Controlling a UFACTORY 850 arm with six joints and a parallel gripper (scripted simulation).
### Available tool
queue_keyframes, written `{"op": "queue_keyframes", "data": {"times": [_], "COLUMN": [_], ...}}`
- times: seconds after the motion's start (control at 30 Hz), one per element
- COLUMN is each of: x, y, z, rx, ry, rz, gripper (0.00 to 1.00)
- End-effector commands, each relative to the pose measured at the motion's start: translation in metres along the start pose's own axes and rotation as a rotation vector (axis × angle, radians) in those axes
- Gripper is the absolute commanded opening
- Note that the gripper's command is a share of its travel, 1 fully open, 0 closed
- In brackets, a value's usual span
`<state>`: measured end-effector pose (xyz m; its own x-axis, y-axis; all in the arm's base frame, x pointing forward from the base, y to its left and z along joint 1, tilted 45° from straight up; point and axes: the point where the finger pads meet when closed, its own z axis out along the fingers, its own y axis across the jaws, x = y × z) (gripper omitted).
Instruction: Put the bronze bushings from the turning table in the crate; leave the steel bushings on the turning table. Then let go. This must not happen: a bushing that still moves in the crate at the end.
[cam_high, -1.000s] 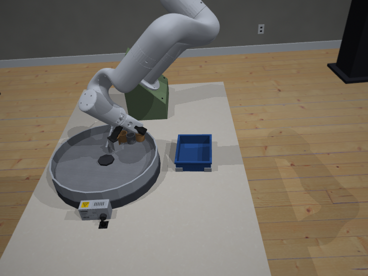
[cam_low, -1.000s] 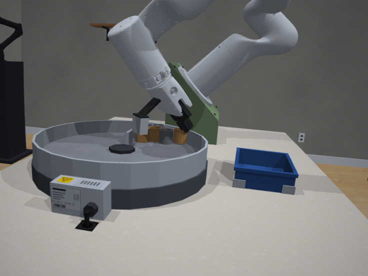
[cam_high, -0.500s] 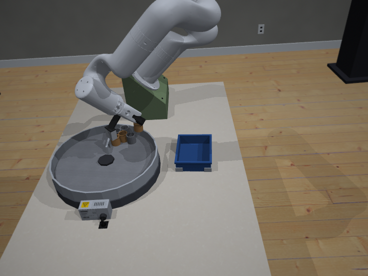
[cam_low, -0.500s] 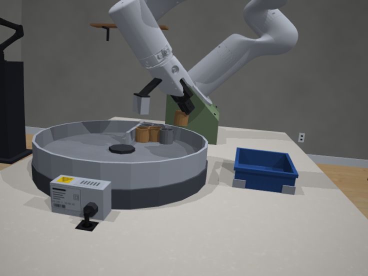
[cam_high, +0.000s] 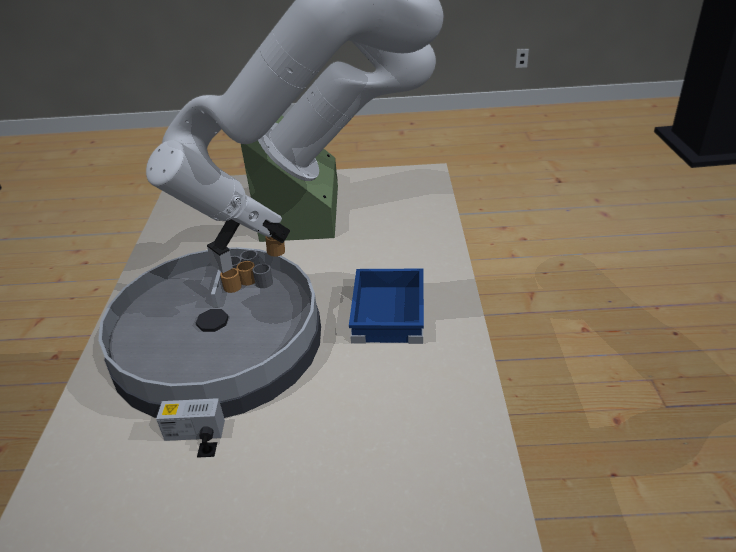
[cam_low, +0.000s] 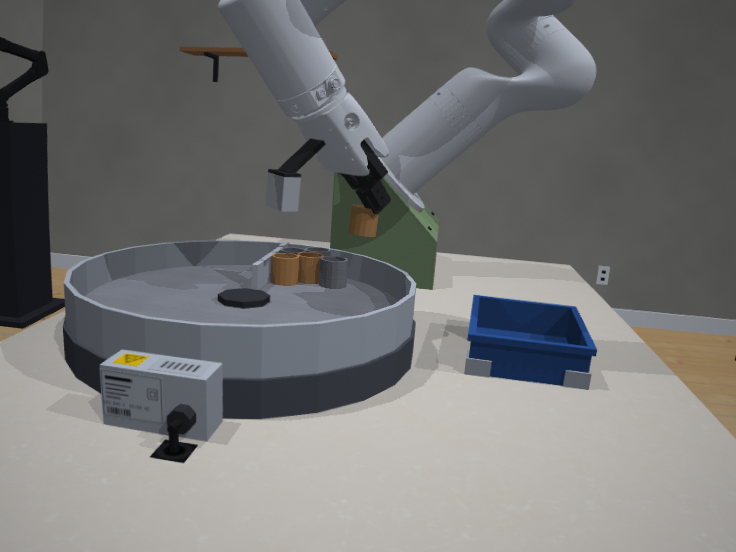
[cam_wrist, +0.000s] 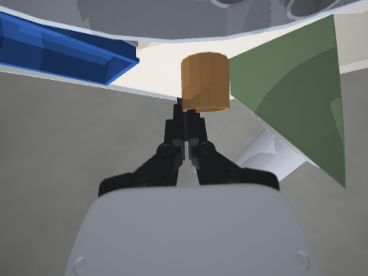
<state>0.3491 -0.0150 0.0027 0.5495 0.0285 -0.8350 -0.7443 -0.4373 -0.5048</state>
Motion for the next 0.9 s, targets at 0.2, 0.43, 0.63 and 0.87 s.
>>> {"op": "queue_keyframes", "data": {"times": [0.2, 0.43, 0.63, 0.87], "x": [-0.001, -0.007, -0.026, -0.045], "y": [-0.002, -0.019, -0.064, -0.112], "z": [0.000, 0.005, 0.021, 0.037], "rx": [0.000, 0.000, 0.000, 0.000], "ry": [0.001, 0.001, 0.001, 0.001], "rz": [-0.001, -0.001, -0.001, -0.001], "gripper": [0.00, 0.00, 0.00, 0.00]}}
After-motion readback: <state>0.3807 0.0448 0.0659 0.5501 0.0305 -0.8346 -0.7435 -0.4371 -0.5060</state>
